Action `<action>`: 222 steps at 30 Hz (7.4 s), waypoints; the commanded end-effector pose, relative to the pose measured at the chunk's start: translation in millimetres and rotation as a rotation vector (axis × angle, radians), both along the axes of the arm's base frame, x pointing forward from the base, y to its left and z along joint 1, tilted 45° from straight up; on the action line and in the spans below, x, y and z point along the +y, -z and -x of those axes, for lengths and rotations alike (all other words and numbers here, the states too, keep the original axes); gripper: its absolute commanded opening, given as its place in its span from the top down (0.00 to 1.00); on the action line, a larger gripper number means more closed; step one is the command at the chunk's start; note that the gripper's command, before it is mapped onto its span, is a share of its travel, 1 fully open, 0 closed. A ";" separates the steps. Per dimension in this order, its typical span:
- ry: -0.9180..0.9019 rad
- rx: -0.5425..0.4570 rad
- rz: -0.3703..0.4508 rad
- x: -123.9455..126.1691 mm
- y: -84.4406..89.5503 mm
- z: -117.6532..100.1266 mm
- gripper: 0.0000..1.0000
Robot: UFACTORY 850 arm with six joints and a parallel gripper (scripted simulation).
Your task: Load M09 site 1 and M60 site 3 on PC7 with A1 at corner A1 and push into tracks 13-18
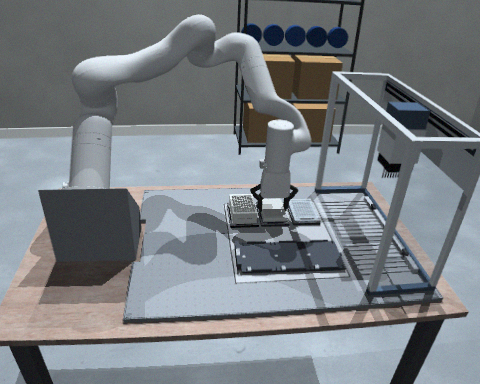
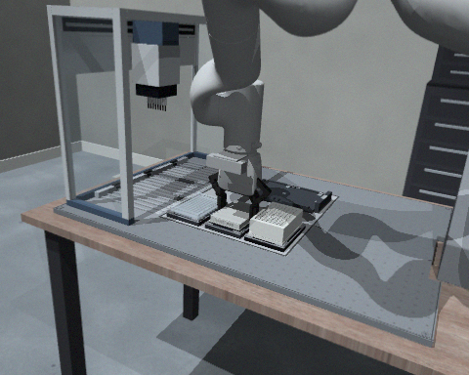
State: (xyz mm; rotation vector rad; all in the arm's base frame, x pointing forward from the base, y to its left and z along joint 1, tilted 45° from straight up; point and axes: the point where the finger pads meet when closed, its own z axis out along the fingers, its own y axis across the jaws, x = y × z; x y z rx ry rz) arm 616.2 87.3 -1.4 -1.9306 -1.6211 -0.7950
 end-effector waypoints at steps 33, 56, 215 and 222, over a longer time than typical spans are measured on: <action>0.001 -0.001 0.000 -14.4 -14.7 1.6 1.00; 0.001 -0.001 0.000 -38.7 -39.5 5.8 1.00; 2.068 2.028 -0.351 -262.3 93.5 -82.3 1.00; 2.233 2.190 -0.380 -262.3 93.5 -82.3 1.00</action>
